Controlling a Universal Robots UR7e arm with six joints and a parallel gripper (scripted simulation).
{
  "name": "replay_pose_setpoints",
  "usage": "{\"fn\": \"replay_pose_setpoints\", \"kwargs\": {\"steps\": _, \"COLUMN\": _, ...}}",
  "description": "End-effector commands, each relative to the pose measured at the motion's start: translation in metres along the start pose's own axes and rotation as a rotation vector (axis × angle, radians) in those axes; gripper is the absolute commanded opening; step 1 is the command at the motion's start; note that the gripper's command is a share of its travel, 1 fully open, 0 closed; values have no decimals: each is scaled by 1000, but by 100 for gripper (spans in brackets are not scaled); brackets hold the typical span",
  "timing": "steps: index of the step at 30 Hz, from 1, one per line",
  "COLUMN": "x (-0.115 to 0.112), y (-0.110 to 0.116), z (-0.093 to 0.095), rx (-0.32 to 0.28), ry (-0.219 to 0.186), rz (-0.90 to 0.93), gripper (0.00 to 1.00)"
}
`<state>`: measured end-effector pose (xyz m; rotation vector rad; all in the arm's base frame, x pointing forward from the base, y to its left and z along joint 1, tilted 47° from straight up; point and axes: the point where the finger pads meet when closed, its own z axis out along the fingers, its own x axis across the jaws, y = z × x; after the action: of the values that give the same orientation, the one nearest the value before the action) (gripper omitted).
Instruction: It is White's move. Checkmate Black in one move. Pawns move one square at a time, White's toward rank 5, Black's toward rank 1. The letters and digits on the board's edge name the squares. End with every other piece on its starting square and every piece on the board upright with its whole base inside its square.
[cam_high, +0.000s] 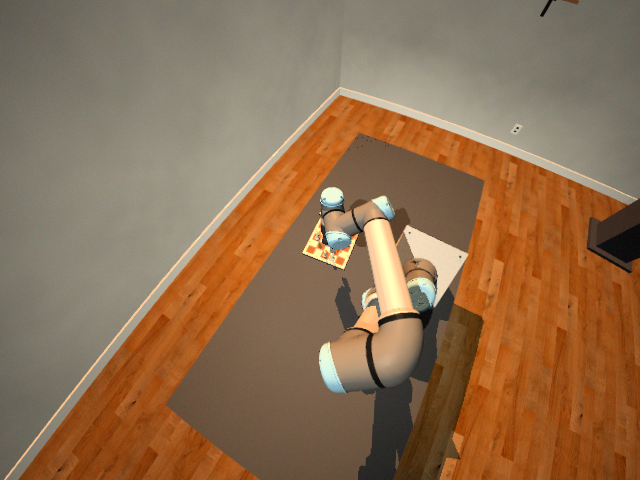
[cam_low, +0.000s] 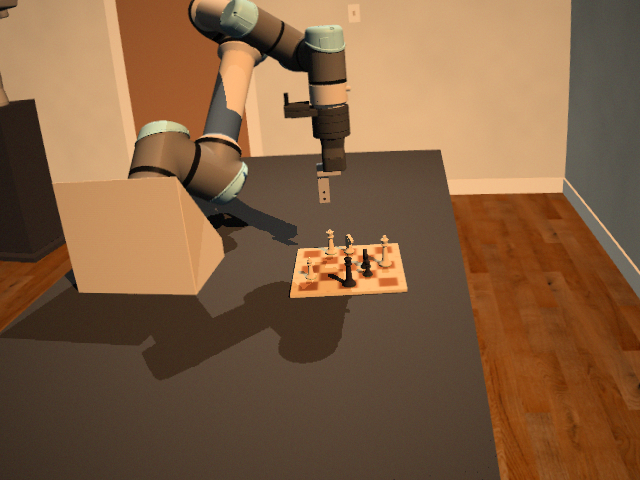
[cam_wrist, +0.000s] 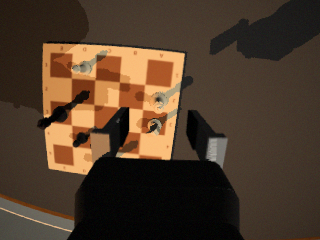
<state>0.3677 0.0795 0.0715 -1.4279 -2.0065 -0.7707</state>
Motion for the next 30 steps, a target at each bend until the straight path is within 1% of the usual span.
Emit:
{"fn": "replay_pose_setpoints", "kwargs": {"steps": 1, "x": 0, "y": 1, "z": 3, "rx": 0, "ry": -1, "rz": 136, "gripper": 100}}
{"fn": "replay_pose_setpoints", "kwargs": {"steps": 7, "x": 0, "y": 3, "z": 7, "rx": 0, "ry": -2, "rz": 309, "gripper": 100}}
{"fn": "replay_pose_setpoints", "kwargs": {"steps": 12, "x": 1, "y": 5, "z": 9, "rx": 0, "ry": -2, "rz": 400, "gripper": 100}}
{"fn": "replay_pose_setpoints", "kwargs": {"steps": 15, "x": 1, "y": 5, "z": 10, "rx": 1, "ry": -2, "rz": 431, "gripper": 100}}
{"fn": "replay_pose_setpoints", "kwargs": {"steps": 25, "x": 1, "y": 6, "z": 10, "rx": 1, "ry": -2, "rz": 453, "gripper": 100}}
{"fn": "replay_pose_setpoints", "kwargs": {"steps": 26, "x": 1, "y": 6, "z": 10, "rx": 1, "ry": -2, "rz": 453, "gripper": 79}}
{"fn": "replay_pose_setpoints", "kwargs": {"steps": 30, "x": 1, "y": 6, "z": 10, "rx": 1, "ry": -2, "rz": 453, "gripper": 79}}
